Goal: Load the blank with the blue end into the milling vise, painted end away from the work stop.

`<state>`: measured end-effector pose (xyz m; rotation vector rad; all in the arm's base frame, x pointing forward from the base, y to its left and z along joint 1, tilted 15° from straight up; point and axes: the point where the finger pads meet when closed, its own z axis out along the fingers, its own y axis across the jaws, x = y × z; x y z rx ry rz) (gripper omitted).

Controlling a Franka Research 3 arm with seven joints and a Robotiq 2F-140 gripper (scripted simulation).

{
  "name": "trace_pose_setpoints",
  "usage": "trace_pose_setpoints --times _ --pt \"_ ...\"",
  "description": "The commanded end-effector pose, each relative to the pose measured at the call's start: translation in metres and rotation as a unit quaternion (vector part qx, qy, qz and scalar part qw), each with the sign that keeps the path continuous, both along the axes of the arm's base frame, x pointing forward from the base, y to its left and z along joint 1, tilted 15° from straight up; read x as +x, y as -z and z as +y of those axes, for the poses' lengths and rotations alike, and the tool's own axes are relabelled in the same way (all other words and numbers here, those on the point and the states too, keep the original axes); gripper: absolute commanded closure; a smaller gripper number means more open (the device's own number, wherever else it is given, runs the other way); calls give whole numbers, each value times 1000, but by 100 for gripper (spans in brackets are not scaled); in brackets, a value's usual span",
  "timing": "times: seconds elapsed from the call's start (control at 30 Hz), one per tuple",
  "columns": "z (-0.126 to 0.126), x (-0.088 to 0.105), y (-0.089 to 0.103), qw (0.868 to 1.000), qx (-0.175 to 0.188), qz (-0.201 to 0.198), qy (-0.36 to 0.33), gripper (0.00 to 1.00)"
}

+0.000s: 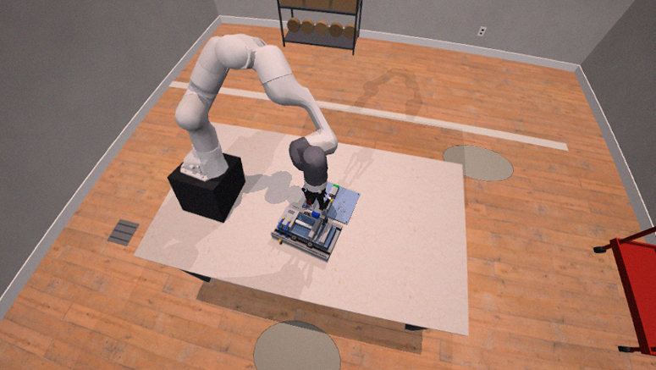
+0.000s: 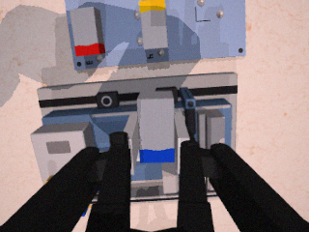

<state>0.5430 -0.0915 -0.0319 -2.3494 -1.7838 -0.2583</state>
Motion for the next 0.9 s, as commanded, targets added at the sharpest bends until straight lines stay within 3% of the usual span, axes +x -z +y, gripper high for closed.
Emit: trace_pose_setpoints --times 0.0,0.17,0.33,0.73,0.87 --pt "5 2 -1 1000 4 -4 -22 100" --pt "5 2 -1 1000 4 -4 -22 100" --pt "-49 17 14 1000 4 -4 -22 100" --pt "-49 17 14 1000 4 -4 -22 100" --pt "-83 27 24 1000 4 -4 -20 100"
